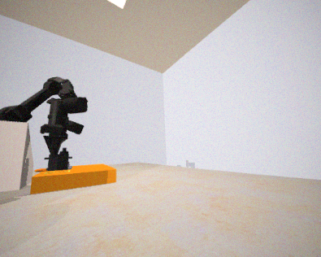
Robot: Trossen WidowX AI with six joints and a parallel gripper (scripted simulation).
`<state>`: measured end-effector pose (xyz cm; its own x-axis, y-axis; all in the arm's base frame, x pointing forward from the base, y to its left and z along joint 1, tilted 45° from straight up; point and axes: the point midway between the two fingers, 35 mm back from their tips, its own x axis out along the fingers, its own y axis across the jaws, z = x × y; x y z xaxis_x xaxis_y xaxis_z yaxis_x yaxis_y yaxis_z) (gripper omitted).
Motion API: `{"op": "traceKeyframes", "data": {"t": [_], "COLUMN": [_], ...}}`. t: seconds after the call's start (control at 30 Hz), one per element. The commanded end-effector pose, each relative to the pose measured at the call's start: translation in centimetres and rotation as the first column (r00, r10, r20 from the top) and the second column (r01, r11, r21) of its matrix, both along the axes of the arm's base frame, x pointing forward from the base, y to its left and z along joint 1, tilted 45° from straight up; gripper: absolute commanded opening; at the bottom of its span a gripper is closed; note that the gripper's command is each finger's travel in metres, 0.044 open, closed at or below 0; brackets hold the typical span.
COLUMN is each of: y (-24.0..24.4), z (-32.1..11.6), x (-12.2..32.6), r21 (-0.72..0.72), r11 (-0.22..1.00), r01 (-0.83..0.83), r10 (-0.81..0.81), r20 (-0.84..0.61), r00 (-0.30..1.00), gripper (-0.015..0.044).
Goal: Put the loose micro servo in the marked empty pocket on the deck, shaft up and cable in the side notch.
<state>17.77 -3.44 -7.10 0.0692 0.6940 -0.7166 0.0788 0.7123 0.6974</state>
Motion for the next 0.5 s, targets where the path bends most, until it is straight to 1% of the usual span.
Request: {"op": "traceKeyframes", "data": {"t": [0.0,0.47], "y": [0.31,0.95], "z": [-0.2,-0.84], "x": [0.03,0.1], "r21": [0.005,0.005], "r11": [1.0,1.0], "r01": [0.007,0.007], "r10": [-0.007,-0.007], "r20": [-0.001,-0.001], "r00": [1.0,1.0], "gripper": [0.0,0.0]}}
